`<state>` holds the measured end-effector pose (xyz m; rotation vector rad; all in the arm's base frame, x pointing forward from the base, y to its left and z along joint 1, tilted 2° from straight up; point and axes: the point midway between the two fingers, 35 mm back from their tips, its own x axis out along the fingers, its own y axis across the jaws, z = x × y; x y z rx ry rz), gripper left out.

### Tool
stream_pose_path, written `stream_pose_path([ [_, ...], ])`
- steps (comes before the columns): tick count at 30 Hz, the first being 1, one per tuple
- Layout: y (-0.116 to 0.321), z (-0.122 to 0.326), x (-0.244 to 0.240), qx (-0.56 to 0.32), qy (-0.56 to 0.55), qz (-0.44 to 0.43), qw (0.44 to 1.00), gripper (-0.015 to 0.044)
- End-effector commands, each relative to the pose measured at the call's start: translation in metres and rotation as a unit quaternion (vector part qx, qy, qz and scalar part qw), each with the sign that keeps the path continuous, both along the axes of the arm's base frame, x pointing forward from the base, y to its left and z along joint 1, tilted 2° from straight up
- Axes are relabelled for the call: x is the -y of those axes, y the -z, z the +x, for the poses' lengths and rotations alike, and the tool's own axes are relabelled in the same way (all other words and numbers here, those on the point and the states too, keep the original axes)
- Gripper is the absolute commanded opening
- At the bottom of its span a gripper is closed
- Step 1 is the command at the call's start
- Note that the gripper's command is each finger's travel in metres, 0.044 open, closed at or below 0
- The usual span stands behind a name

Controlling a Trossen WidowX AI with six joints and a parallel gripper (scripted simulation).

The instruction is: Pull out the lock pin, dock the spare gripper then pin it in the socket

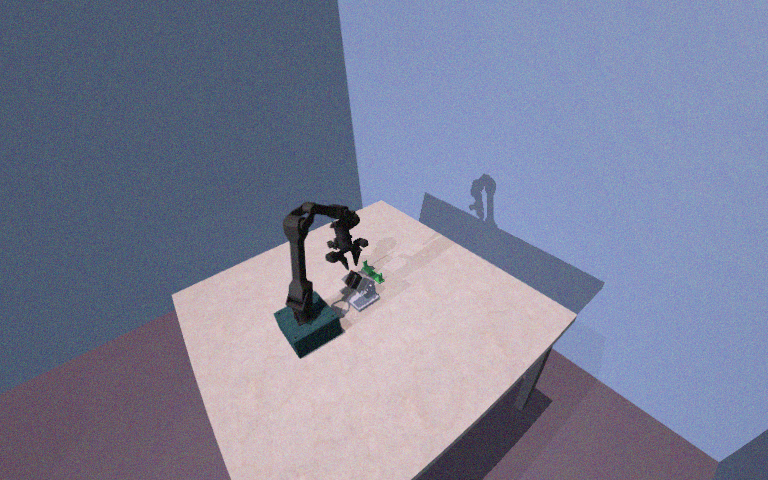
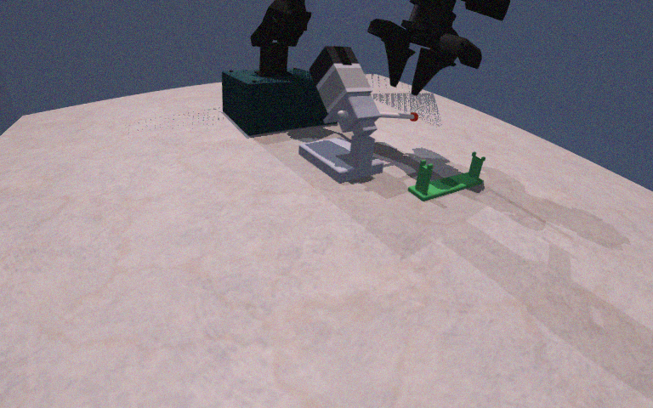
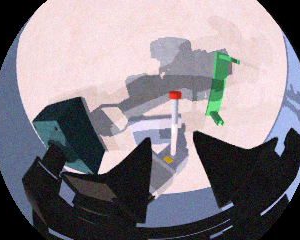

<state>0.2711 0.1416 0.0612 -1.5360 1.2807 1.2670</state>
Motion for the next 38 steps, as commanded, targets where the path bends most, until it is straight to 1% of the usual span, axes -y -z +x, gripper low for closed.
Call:
stream_pose_path([
  [1,-0.0082,-0.0013,-0.0060,0.000,0.000,0.001,1.000,0.0200],
  [6,-0.0164,-0.0023,-0.0114,0.000,-0.001,-0.001,1.000,0.0200],
  [7,-0.0100,-0.0012,-0.0065,0.000,-0.002,-0.001,1.000,0.0226],
  [15,-0.0100,-0.0012,-0.0065,0.000,-0.002,-0.001,1.000,0.0436],
  [38,-0.0100,-0.0012,-0.0065,0.000,-0.002,-0.001,1.000,0.0440],
])
